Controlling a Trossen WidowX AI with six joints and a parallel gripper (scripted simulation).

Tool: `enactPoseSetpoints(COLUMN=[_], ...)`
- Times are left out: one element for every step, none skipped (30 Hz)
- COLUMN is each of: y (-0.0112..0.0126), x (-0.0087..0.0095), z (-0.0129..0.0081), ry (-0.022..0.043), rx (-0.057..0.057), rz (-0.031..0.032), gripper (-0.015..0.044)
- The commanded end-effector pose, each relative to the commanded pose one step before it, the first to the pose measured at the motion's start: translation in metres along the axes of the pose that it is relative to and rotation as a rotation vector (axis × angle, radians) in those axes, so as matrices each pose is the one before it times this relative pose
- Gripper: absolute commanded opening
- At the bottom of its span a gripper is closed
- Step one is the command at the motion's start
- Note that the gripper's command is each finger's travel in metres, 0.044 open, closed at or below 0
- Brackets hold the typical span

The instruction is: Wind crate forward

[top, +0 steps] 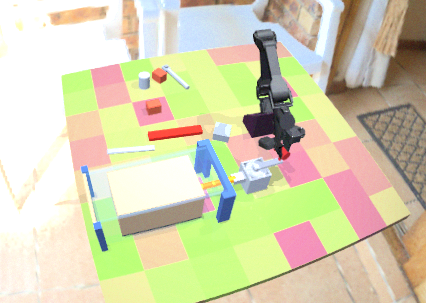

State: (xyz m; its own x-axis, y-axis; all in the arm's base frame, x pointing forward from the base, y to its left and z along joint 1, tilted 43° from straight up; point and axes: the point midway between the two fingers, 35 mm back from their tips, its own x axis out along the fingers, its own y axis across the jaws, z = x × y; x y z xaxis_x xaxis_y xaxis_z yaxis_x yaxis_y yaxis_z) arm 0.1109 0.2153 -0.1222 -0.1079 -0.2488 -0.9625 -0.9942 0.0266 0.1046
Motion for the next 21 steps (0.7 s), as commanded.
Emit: enactPoseSetpoints(y=[0.0005, -0.00063, -0.00103, -0.00077, -0.00075, -0.00031, -0.00057, -0.00032, -0.0006, -0.00038, -0.00066, -0.0004, -0.00071, -0.00044, -0.00076, -0.00047, -0.00081, -0.0005, -0.00086, -0.00053, -0.00091], x=[-0.0047, -0.00203, -0.00244, -0.00193, -0.00133, -0.00056, -0.00076, -0.00043, -0.00073, -0.00046, -0.00072, -0.00045, -0.00071, -0.00044, -0.0007, -0.00044, -0.0007, -0.00043, -0.00069, -0.00043, -0.00068], z=[-0.01846, -0.00474, -0.00515, -0.00427, -0.00295, -0.00126, -0.00168, -0.00096, -0.0016, -0.00102, -0.0016, -0.001, -0.00157, -0.00099, -0.00155, -0.00098, -0.00153, -0.00097, -0.00152, -0.00095, -0.0015], ry=[0.03151, 0.00044, 0.00041, 0.00037, 0.00026, 0.00011, 0.00015, 0.00009, 0.00014, 0.00009, 0.00014, 0.00009, 0.00014, 0.00009, 0.00014, 0.00009, 0.00014, 0.00009, 0.00014, 0.00009, 0.00013], rx=[0.0017, 0.0001, 0.0001, 0.0001, 0.0, 0.0, 0.0, 0.0, 0.0, 0.0, 0.0, 0.0, 0.0, 0.0, 0.0, 0.0, 0.0, 0.0, 0.0, 0.0, 0.0], rz=[-0.00042, -0.00001, -0.00006, -0.00003, -0.00004, -0.00001, -0.00003, -0.00002, -0.00003, -0.00002, -0.00004, -0.00002, -0.00004, -0.00002, -0.00004, -0.00002, -0.00005, -0.00003, -0.00005, -0.00003, -0.00005], gripper=[0.0, 0.0, 0.0, 0.0, 0.0, 0.0, 0.0, 0.0, 0.0, 0.0, 0.0, 0.0, 0.0, 0.0, 0.0, 0.0, 0.0, 0.0, 0.0, 0.0, 0.0])
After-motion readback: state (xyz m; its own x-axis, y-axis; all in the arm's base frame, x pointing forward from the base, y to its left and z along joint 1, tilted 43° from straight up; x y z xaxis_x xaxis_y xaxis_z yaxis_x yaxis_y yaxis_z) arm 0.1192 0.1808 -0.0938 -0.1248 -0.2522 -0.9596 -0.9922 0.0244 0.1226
